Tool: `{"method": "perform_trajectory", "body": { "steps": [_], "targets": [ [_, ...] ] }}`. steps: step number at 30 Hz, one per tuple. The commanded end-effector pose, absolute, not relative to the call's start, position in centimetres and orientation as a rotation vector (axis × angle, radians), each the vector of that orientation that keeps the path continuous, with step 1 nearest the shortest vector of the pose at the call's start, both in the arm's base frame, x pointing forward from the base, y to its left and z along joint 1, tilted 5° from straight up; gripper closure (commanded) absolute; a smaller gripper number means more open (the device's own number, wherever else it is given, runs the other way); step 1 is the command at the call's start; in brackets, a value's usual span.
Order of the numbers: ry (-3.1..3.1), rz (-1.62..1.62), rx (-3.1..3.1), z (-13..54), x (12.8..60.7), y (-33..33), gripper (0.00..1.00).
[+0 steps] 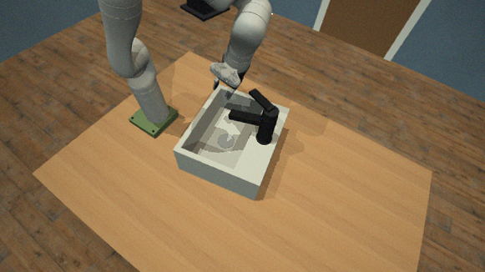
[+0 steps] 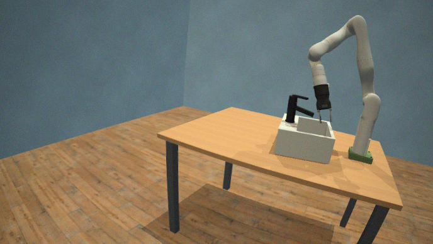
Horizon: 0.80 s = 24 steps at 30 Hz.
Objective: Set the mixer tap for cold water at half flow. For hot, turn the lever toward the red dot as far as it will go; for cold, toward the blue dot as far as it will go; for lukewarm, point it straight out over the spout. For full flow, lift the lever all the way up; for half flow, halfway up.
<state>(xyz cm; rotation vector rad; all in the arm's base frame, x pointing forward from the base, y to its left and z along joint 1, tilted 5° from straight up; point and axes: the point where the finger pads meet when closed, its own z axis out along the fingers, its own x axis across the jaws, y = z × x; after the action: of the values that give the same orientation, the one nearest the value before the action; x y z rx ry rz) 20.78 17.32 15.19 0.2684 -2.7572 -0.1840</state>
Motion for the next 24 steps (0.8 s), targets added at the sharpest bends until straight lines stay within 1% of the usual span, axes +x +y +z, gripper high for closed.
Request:
{"method": "perform_trajectory", "body": {
  "steps": [1, 24],
  "targets": [
    [-2.758, -0.185, 0.269, 15.23, 20.81, 17.34, 0.0],
    [-2.762, -0.186, 0.319, 15.52, 21.22, 17.4, 0.0]
  ]
}}
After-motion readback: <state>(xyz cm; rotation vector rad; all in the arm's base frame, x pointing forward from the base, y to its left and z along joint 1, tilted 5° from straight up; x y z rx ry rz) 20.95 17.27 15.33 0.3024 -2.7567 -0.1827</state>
